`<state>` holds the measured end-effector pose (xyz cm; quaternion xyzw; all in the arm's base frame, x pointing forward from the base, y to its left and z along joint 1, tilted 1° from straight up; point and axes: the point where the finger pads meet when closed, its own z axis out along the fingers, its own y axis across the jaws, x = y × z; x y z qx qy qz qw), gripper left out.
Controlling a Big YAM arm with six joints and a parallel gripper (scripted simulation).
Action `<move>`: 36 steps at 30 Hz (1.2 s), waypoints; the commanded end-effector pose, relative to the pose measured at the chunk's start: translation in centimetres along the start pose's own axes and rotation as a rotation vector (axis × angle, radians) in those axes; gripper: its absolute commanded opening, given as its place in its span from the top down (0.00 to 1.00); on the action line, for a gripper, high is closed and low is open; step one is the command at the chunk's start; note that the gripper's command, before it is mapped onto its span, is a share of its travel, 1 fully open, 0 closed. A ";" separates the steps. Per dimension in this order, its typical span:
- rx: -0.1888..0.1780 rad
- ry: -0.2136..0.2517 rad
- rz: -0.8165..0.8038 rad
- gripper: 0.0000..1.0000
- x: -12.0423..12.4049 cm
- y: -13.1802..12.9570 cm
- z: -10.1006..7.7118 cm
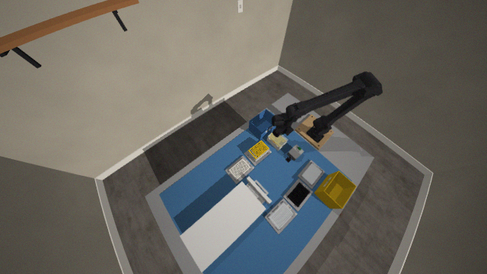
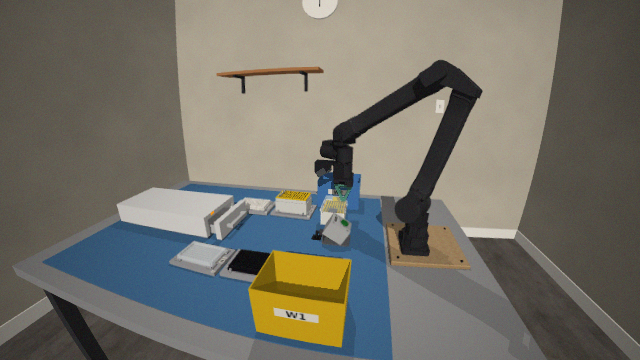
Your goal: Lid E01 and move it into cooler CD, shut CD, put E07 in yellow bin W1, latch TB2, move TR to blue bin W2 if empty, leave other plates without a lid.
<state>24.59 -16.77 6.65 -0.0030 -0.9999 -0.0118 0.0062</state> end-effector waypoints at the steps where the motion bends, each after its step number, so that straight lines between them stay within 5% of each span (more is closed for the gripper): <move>1: 0.013 -0.014 -0.023 1.00 -0.7 -0.2 0.0; 2: 0.036 -0.049 -0.023 1.00 -1.8 -0.9 -1.2; 8: 0.028 -0.040 -0.006 1.00 -1.4 -0.9 -1.1; 12: 0.014 -0.016 -0.023 1.00 -0.7 -0.2 0.3; 36: 0.012 -0.014 -0.023 1.00 -0.7 -0.2 1.0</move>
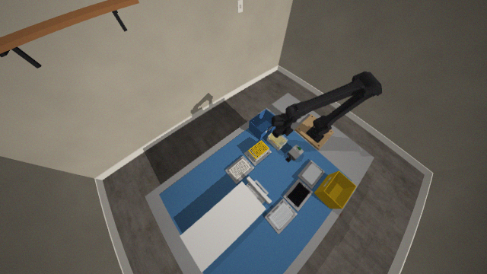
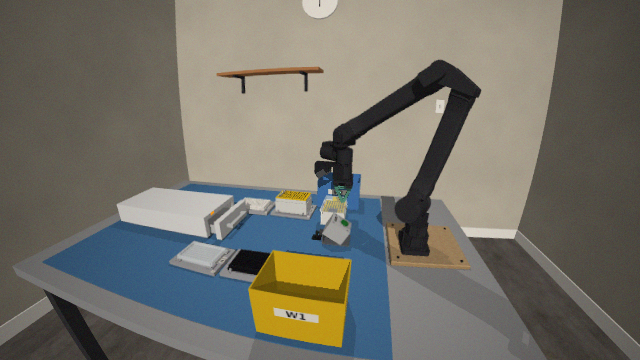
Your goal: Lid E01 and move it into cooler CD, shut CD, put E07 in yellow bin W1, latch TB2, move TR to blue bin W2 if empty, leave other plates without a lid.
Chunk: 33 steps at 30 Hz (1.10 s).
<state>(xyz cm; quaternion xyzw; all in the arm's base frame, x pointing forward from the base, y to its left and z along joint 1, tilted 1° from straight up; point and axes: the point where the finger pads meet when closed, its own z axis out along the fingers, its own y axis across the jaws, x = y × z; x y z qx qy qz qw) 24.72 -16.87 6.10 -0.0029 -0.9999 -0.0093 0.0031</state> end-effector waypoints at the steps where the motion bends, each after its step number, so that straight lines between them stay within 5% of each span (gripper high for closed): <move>1: 0.007 -0.008 -0.023 1.00 -0.5 -0.1 0.5; 33: 0.007 -0.008 -0.023 1.00 -0.6 0.0 1.3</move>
